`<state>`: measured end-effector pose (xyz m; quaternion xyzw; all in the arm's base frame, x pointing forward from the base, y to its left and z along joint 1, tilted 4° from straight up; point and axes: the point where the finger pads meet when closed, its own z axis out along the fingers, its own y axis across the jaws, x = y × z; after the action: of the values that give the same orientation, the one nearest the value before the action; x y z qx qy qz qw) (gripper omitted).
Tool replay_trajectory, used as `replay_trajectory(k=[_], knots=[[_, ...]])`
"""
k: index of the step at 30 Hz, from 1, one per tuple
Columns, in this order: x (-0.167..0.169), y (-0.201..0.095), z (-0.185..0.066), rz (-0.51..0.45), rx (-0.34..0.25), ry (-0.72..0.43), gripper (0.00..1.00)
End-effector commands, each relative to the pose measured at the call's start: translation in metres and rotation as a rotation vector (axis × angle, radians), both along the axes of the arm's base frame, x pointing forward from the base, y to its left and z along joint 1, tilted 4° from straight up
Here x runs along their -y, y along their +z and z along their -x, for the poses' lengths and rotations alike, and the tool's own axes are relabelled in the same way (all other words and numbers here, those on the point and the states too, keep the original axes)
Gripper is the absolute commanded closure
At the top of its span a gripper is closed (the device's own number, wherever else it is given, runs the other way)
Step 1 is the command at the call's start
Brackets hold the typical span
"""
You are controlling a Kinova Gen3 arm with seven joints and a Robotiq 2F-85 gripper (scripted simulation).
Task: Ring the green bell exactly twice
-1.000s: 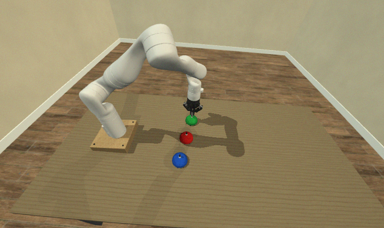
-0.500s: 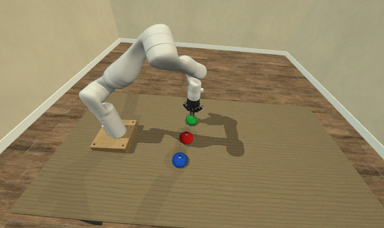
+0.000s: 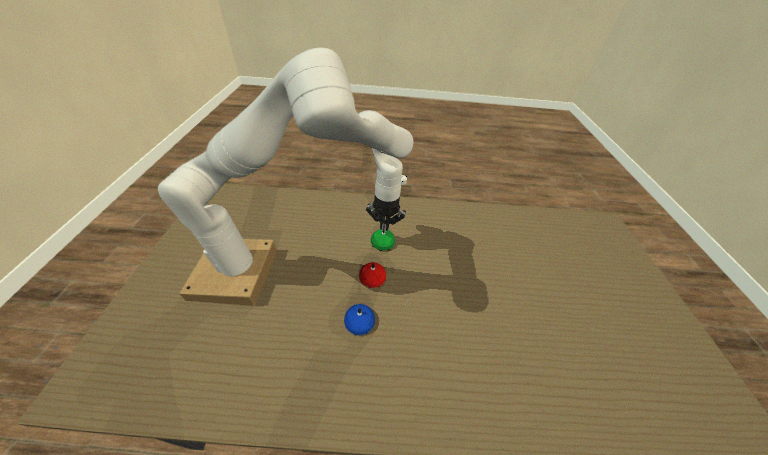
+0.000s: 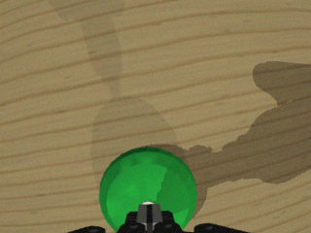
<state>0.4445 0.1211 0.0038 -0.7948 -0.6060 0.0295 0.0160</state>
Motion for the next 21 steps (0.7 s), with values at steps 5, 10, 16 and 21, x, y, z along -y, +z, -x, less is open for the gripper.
replay_trajectory(k=[5, 10, 16, 21], knots=[[-0.0008, -0.0034, 0.0007, -0.001, -0.001, 0.001, 1.00], [-0.0008, -0.0039, 0.0008, -0.001, -0.001, 0.001, 1.00], [-0.0008, -0.0039, 0.0008, -0.001, -0.001, 0.001, 1.00], [-0.0008, -0.0039, 0.0008, -0.001, -0.001, 0.001, 1.00]])
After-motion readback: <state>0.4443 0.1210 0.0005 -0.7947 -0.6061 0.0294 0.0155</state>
